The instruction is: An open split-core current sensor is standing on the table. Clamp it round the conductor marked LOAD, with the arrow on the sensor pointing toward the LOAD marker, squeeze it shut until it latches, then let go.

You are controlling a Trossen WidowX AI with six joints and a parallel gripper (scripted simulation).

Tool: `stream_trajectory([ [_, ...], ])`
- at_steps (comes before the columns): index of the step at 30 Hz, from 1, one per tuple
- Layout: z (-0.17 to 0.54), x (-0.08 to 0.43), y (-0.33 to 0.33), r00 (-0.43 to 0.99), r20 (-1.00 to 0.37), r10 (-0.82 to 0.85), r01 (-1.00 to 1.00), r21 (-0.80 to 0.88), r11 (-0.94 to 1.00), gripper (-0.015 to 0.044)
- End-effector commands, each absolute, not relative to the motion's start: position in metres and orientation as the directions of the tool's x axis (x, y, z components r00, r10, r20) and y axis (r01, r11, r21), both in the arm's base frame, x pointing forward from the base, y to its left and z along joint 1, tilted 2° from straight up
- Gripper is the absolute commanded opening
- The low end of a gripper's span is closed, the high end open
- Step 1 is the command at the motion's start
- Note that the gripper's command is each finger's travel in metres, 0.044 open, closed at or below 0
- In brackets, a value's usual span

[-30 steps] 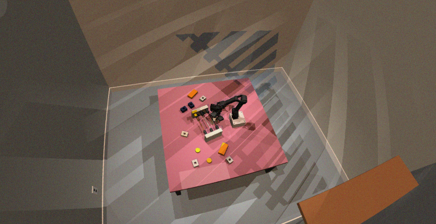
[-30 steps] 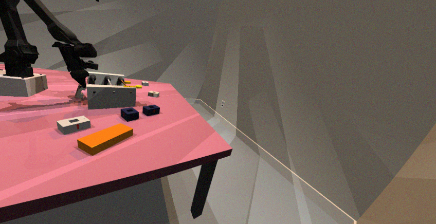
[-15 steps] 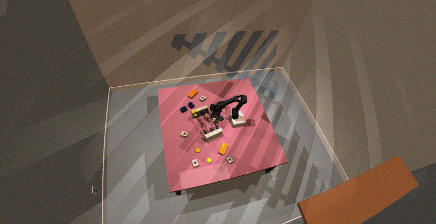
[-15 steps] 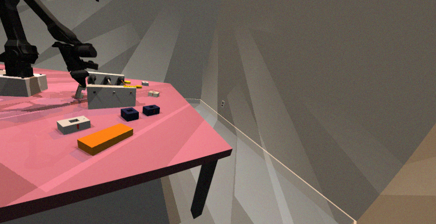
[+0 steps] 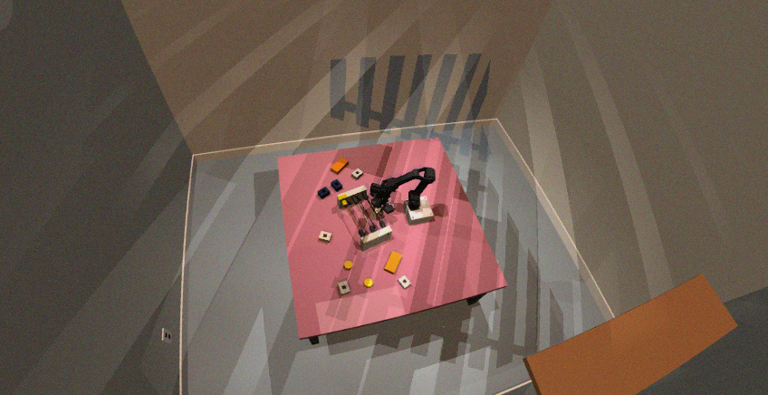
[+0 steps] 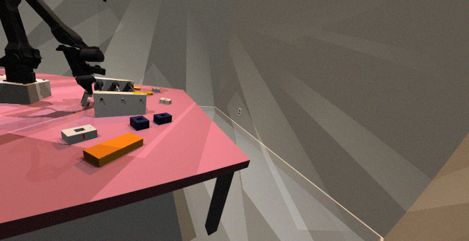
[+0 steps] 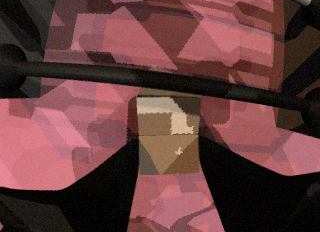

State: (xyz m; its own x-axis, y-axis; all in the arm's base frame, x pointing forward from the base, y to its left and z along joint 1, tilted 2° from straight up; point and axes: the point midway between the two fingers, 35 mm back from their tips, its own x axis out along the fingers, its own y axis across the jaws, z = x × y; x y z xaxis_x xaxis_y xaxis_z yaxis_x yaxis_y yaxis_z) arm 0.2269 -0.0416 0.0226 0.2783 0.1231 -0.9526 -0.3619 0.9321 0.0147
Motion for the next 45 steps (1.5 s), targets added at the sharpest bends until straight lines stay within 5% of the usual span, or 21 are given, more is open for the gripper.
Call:
stream_trajectory([
  [1,0.023,0.226,-0.042,0.278,-0.953,0.123,-0.362,0.015,0.932,0.0000],
  [17,0.022,0.182,-0.053,0.281,-0.953,0.118,-0.358,0.010,0.934,0.0000],
  [30,0.021,0.186,-0.053,0.270,-0.956,0.116,-0.352,0.015,0.936,0.0332],
  [45,0.074,0.168,-0.059,0.260,-0.959,0.115,-0.246,0.049,0.968,0.0320],
])
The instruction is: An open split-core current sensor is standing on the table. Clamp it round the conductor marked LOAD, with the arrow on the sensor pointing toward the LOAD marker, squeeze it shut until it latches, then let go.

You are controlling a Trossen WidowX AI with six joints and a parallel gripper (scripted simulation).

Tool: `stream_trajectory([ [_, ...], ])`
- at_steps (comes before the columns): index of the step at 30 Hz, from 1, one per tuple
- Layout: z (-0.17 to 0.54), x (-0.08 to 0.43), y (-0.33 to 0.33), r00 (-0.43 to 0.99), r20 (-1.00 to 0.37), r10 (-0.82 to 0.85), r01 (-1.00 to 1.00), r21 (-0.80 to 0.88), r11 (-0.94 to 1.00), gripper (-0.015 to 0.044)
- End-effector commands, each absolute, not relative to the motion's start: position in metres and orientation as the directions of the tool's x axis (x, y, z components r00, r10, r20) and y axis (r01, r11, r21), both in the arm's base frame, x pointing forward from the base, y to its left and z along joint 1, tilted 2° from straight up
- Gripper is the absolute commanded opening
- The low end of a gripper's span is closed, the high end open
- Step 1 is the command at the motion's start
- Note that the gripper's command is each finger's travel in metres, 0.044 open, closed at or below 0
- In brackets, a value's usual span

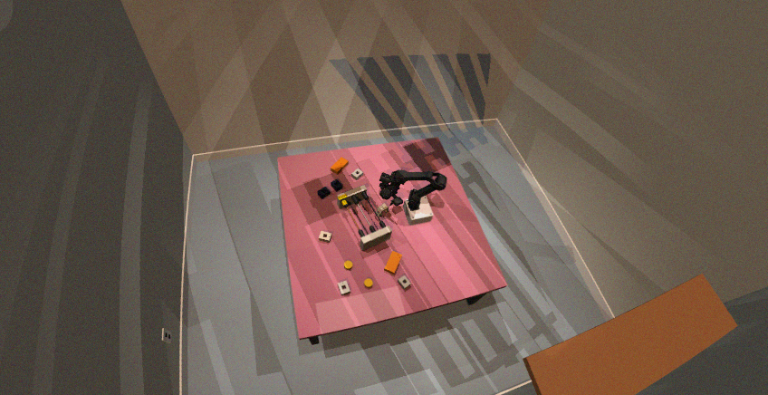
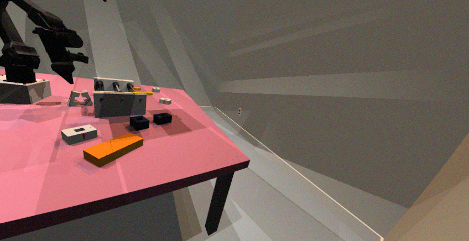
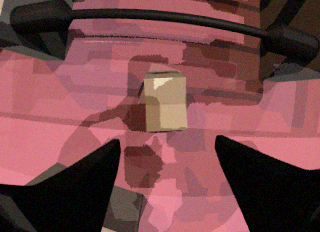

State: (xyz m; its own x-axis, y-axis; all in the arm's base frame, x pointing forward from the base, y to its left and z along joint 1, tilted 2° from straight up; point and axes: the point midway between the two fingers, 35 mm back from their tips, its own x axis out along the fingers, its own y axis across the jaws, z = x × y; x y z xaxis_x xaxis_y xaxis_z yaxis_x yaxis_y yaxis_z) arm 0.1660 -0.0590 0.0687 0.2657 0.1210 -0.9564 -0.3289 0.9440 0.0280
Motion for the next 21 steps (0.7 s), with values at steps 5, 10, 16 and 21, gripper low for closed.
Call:
stream_trajectory([
  [5,0.076,0.175,-0.057,0.194,-0.976,0.101,0.161,0.134,0.978,0.0320],
  [10,0.077,0.183,-0.054,0.131,-0.988,0.078,0.547,0.138,0.825,0.0320],
  [16,0.078,0.194,-0.050,0.060,-0.997,0.039,0.876,0.072,0.477,0.0320],
  [21,0.078,0.196,-0.049,0.044,-0.999,0.028,0.933,0.051,0.357,0.0320],
])
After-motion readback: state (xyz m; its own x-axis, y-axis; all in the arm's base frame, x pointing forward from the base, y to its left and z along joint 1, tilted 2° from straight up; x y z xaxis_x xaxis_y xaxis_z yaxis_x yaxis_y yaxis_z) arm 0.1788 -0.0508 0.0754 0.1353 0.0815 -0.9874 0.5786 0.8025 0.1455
